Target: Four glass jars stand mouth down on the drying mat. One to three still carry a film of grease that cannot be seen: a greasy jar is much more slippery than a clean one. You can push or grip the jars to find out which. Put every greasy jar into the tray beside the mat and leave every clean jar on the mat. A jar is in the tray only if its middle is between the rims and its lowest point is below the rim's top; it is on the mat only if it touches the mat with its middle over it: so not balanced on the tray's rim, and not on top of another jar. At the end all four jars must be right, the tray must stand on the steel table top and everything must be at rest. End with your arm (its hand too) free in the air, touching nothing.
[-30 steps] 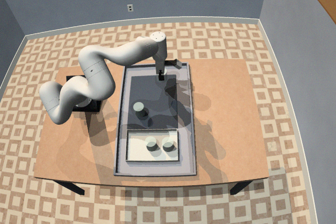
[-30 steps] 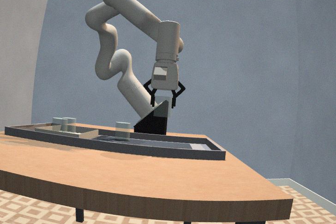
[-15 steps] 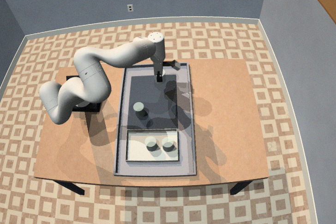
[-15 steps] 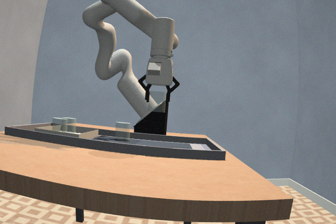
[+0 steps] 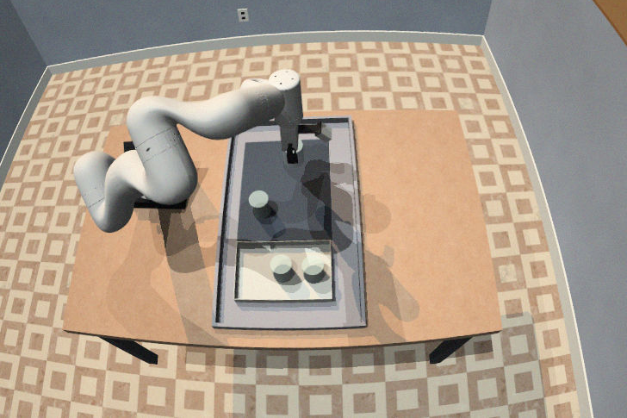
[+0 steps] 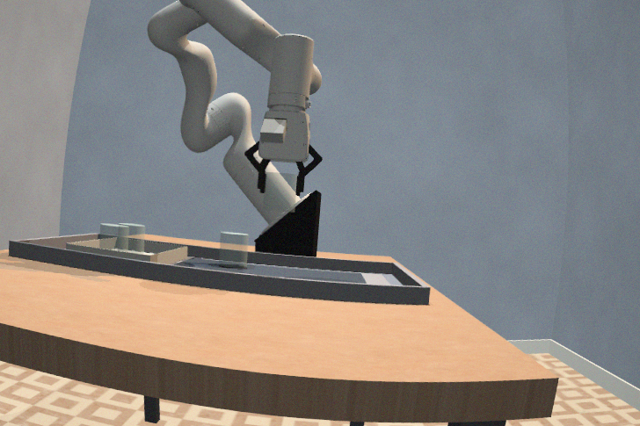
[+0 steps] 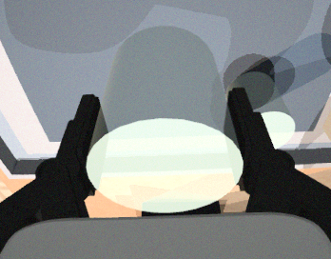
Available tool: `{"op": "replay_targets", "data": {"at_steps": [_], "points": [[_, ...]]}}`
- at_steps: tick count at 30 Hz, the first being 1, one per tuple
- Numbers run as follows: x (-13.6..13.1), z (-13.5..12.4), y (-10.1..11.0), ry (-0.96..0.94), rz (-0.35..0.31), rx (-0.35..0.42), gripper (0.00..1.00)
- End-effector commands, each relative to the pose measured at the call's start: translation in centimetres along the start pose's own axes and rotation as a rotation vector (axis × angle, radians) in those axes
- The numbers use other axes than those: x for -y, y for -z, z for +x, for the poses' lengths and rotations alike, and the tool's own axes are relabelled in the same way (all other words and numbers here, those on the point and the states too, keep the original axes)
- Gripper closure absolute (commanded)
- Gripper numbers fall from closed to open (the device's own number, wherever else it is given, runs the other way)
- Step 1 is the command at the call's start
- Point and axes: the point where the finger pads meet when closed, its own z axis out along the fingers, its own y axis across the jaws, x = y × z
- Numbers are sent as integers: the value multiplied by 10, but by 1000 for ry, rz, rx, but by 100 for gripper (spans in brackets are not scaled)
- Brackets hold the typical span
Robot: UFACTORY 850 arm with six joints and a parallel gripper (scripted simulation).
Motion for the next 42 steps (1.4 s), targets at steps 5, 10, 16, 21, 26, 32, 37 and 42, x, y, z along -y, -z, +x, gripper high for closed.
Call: {"op": "replay_targets", "data": {"at_steps": [5, 10, 16, 21, 26, 32, 37, 42], "points": [[-17, -6, 1, -1, 1, -2, 100], [-33, -13, 1, -1, 1, -2, 100], [-51, -20, 1, -1, 1, -2, 100], [-60, -24, 1, -1, 1, -2, 100], [-76, -30, 1, -1, 1, -2, 100], [-94, -38, 1, -1, 1, -2, 100], [-103, -42, 1, -1, 1, -2, 100], [-118, -48, 1, -1, 1, -2, 100]]}}
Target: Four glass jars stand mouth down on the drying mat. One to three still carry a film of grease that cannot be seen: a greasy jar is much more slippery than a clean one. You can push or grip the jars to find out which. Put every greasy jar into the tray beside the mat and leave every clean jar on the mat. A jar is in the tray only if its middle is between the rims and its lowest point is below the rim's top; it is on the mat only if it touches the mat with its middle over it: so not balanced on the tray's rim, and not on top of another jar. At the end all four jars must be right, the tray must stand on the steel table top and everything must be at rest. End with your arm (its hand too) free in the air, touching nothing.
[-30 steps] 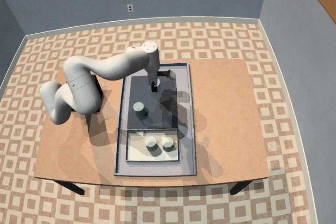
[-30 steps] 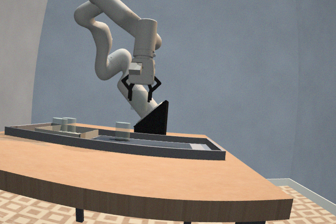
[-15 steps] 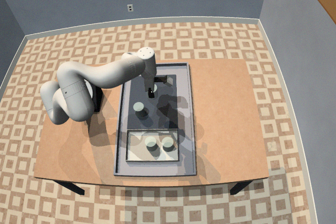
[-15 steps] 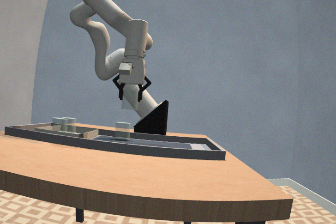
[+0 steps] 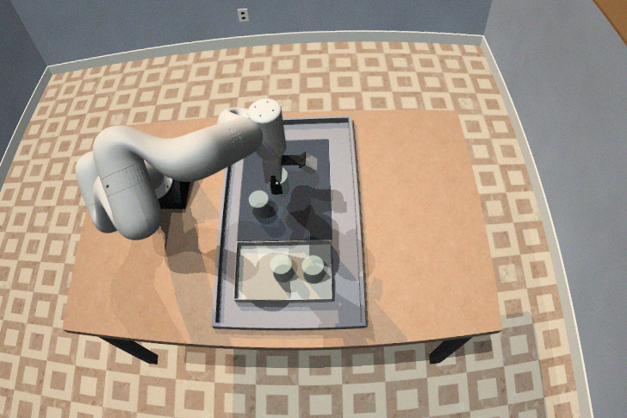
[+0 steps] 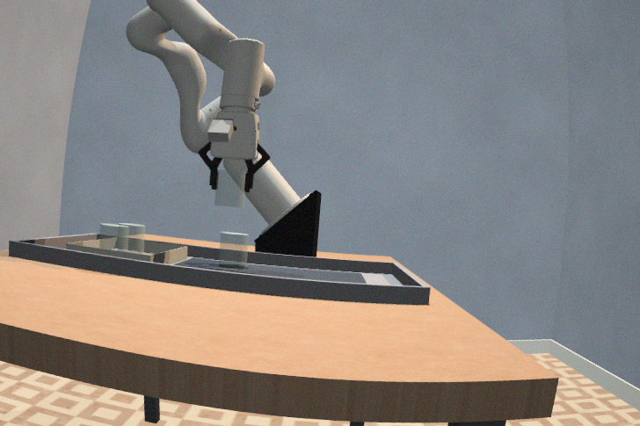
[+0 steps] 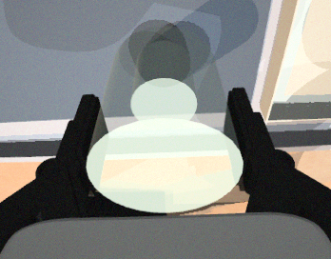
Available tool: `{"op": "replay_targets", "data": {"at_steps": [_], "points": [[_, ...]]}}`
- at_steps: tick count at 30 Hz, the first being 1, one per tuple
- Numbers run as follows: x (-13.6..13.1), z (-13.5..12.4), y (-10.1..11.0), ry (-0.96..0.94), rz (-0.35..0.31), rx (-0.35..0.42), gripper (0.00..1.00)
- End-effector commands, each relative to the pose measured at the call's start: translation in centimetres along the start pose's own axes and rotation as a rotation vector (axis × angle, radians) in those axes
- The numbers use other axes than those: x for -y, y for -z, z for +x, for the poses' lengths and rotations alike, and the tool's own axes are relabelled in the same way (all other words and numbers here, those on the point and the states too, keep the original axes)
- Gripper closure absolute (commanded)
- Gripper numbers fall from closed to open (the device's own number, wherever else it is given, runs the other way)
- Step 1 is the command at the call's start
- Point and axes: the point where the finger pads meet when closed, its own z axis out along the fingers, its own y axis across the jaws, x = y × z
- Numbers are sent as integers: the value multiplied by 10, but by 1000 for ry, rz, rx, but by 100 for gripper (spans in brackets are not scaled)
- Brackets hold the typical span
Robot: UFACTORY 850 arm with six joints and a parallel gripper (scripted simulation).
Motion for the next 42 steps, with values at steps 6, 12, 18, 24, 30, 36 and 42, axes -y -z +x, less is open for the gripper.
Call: {"op": "replay_targets", "data": {"at_steps": [6, 12, 18, 24, 30, 36, 42], "points": [[-26, -10, 1, -1, 1, -2, 100], [-39, -15, 1, -1, 1, -2, 100], [-57, -23, 1, -1, 1, -2, 100], [-75, -30, 1, -1, 1, -2, 100], [-88, -35, 1, -1, 1, -2, 100], [-106, -43, 1, -1, 1, -2, 100], [-124, -50, 1, -1, 1, -2, 100]]}}
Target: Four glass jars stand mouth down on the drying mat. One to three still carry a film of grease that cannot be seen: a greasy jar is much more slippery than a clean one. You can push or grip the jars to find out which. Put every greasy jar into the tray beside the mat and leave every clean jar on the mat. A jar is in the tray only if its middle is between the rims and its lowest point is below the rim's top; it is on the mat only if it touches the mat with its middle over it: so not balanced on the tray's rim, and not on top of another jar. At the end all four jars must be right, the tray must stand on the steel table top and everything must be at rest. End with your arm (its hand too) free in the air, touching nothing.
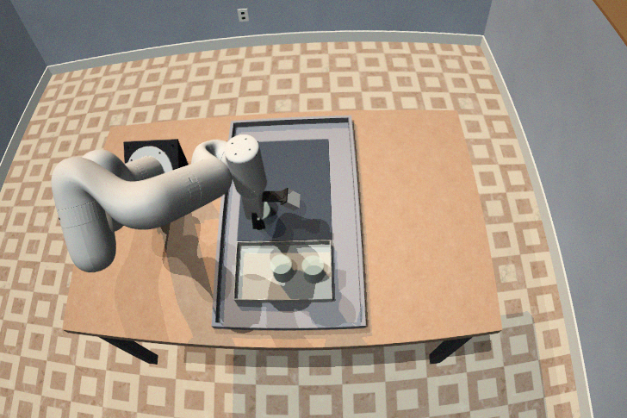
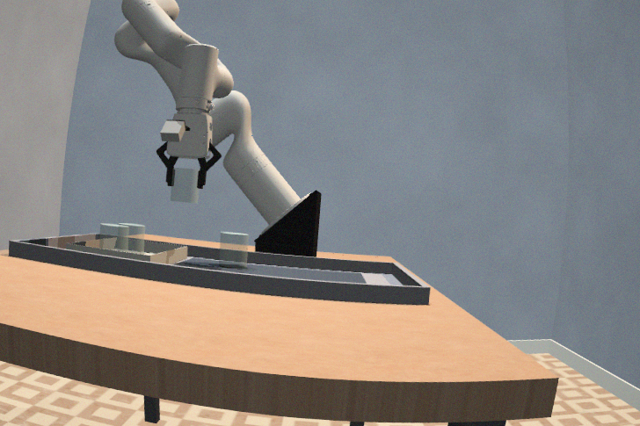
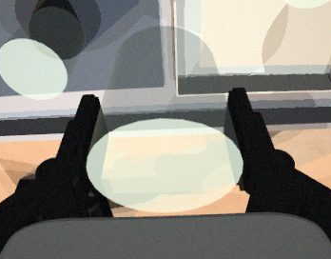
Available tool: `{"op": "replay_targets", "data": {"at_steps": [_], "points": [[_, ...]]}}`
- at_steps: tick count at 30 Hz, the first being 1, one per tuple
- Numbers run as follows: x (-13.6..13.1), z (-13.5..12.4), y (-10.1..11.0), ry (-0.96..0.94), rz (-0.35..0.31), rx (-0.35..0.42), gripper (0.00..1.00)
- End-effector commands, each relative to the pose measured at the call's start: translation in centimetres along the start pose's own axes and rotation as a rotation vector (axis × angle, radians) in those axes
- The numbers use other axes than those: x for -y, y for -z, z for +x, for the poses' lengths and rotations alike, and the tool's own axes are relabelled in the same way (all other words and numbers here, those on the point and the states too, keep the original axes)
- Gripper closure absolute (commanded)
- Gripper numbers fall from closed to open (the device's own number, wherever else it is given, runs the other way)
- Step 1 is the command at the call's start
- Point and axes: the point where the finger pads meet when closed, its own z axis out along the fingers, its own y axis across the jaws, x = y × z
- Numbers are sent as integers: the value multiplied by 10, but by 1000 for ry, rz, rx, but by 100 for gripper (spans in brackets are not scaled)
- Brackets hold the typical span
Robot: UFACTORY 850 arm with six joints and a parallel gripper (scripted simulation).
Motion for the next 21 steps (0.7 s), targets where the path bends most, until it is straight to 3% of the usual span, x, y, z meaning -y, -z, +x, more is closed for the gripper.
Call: {"op": "replay_targets", "data": {"at_steps": [1, 21], "points": [[-11, -4, 1, 0, 1, -1, 100], [-60, -24, 1, 0, 1, -1, 100]]}}
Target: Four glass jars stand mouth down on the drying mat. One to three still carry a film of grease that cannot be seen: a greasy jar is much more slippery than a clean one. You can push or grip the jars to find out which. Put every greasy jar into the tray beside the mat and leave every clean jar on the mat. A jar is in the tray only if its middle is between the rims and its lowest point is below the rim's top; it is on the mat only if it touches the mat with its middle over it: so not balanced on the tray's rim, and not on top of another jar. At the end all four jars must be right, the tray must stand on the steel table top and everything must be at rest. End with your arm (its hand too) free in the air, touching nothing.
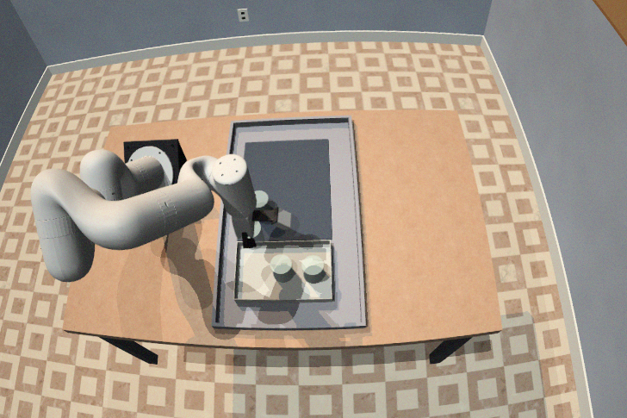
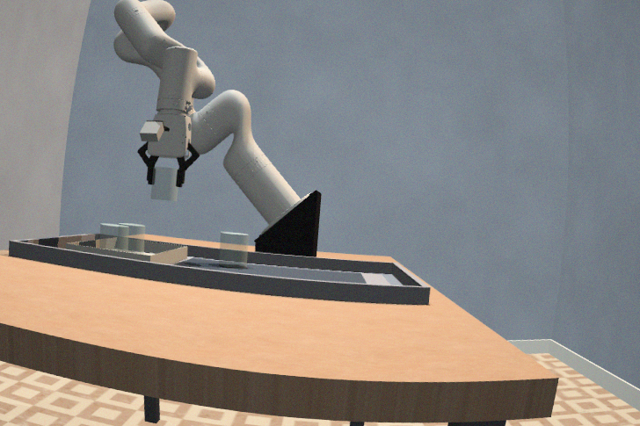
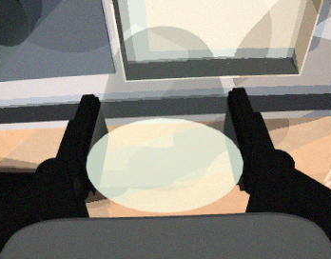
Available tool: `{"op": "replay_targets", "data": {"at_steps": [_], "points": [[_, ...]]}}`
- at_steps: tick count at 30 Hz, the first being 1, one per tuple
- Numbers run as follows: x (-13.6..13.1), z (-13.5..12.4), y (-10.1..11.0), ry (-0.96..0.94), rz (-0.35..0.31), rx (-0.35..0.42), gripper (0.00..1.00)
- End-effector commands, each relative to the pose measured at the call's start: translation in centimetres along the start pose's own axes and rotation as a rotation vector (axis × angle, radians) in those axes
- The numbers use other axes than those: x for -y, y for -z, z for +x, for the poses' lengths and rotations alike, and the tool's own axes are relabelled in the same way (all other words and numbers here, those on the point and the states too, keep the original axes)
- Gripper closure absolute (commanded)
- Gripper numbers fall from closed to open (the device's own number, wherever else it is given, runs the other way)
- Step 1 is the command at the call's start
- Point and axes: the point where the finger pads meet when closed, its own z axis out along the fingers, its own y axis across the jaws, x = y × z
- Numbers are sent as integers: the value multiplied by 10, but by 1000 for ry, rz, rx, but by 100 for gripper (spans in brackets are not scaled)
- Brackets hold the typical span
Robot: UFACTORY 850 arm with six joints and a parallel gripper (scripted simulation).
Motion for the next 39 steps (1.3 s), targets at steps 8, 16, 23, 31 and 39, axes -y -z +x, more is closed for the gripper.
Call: {"op": "replay_targets", "data": {"at_steps": [8, 16, 23, 31, 39], "points": [[-27, -11, 0, 0, 1, -1, 100], [-49, -19, 0, 0, 1, -1, 100], [-52, -21, 0, 0, 1, -1, 100], [-52, -21, -21, 0, 1, -1, 100], [-52, -21, -37, 0, 1, -1, 100]]}}
